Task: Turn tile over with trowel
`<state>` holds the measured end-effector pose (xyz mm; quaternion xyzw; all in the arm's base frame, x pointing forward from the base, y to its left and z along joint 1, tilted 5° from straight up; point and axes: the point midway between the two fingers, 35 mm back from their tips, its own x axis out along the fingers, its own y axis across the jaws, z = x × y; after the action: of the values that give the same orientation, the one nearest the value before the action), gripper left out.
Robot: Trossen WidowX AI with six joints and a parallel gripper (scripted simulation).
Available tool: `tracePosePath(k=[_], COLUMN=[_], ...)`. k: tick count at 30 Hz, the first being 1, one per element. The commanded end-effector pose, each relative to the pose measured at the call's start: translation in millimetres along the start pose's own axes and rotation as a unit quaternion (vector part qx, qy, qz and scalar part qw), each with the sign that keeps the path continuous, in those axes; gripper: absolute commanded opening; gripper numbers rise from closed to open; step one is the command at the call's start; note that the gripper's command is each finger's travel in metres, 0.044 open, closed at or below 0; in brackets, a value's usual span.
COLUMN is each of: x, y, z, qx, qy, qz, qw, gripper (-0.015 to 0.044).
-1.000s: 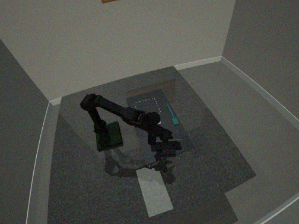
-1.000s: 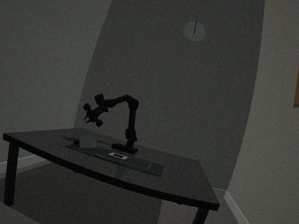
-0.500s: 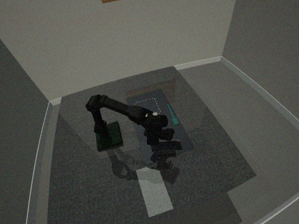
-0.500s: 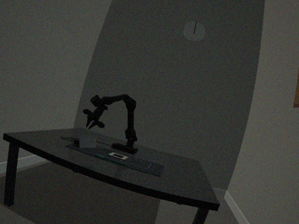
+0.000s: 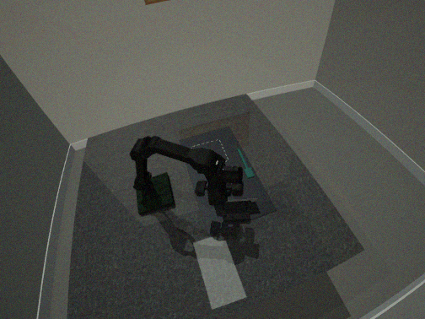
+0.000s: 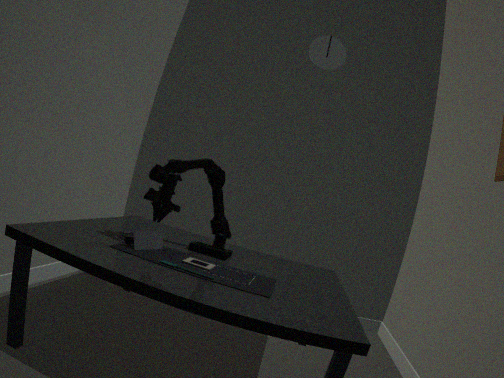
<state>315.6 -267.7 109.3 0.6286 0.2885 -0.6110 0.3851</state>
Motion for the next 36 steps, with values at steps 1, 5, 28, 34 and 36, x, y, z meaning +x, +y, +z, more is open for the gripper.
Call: tracePosePath(k=[1, 5, 28, 34, 36], x=[-0.6, -3.4, 15.6, 23.8, 24.3], y=[-9.6, -19.7, -24.1, -26.3, -26.4], z=[-1.7, -2.8, 0.4, 2.0, 1.9], qx=[-0.044, -0.083, -0.083, -0.084, -0.084], qy=[-0.002, 0.001, 0.003, 0.002, 0.002], qz=[-0.042, -0.081, -0.082, -0.084, -0.084], qw=[0.998, 0.993, 0.993, 0.993, 0.993], gripper=[0.01, 0.01, 0.01, 0.01, 0.01])
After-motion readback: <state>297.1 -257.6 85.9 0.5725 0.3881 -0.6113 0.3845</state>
